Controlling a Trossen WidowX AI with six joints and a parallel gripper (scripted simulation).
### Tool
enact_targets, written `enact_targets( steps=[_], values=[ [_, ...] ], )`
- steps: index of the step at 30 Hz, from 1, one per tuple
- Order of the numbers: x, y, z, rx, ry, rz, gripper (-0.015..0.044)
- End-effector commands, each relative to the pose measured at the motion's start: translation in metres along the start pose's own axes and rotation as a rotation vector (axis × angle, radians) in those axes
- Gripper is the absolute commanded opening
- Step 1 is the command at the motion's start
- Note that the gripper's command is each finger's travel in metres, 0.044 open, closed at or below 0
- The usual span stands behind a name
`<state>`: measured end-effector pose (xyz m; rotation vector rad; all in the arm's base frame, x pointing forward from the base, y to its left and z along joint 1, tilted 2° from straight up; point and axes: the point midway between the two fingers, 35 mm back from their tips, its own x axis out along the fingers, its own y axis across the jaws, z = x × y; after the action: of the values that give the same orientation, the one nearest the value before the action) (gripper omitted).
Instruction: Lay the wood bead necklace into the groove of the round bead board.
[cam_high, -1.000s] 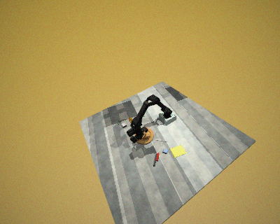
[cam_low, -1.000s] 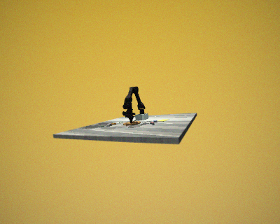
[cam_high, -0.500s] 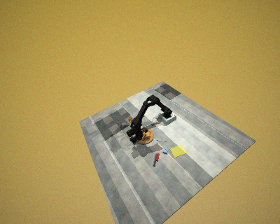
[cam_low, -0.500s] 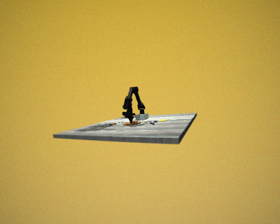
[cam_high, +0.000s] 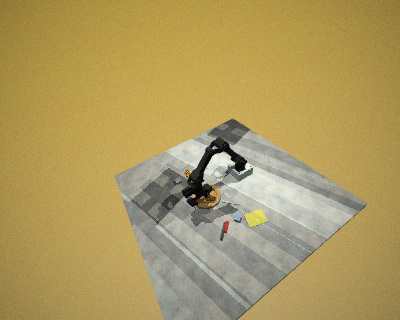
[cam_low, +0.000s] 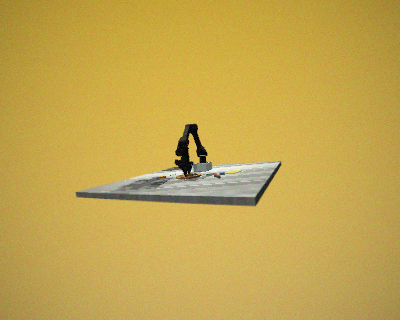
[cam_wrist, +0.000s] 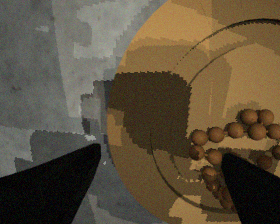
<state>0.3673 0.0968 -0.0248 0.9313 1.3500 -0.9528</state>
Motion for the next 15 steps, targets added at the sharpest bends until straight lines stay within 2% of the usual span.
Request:
enact_targets(
  steps=[1, 15],
  values=[
    [-0.0026, 0.0007, 0.0001, 0.003, 0.0, 0.0, 0.044],
    [-0.0041, 0.0007, 0.0001, 0.005, 0.0, -0.001, 0.044]
  ],
)
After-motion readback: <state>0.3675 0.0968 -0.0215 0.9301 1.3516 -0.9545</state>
